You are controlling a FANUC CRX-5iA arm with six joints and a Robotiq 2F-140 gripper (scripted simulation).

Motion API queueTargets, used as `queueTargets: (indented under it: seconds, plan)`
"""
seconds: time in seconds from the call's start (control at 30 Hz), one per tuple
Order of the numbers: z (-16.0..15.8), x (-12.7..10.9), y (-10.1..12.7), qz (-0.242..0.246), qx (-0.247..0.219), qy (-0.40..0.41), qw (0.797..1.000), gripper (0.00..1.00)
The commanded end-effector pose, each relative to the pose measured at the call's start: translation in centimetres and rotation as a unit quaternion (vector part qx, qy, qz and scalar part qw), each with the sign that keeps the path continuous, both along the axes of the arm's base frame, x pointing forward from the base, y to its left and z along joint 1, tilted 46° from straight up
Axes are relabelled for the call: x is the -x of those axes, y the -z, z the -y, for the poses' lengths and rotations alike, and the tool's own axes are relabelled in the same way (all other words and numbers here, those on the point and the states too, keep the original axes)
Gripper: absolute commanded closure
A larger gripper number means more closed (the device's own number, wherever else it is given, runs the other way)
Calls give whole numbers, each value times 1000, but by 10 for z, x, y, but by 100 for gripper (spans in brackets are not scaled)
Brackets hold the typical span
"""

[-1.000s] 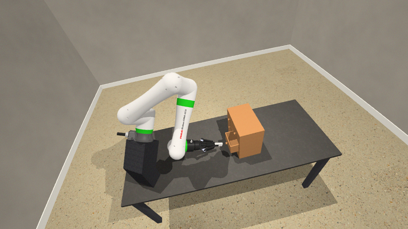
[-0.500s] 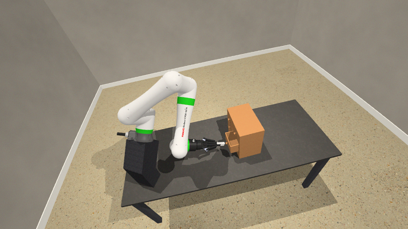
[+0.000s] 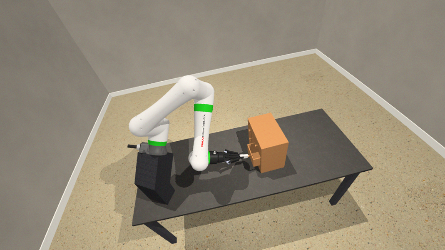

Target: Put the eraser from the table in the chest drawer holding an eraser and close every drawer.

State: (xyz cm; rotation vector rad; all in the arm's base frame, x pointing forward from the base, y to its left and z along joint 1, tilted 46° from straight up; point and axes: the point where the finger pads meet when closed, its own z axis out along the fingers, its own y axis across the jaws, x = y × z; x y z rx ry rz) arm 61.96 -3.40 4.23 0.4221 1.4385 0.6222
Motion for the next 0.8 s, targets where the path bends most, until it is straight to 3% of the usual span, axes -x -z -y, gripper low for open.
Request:
queueTargets:
  seconds: [0.0,0.77]
  plan:
    - [1,-3,-1,0,0,0,1000,100]
    - [5,-37,-15,0,0,0,1000,100]
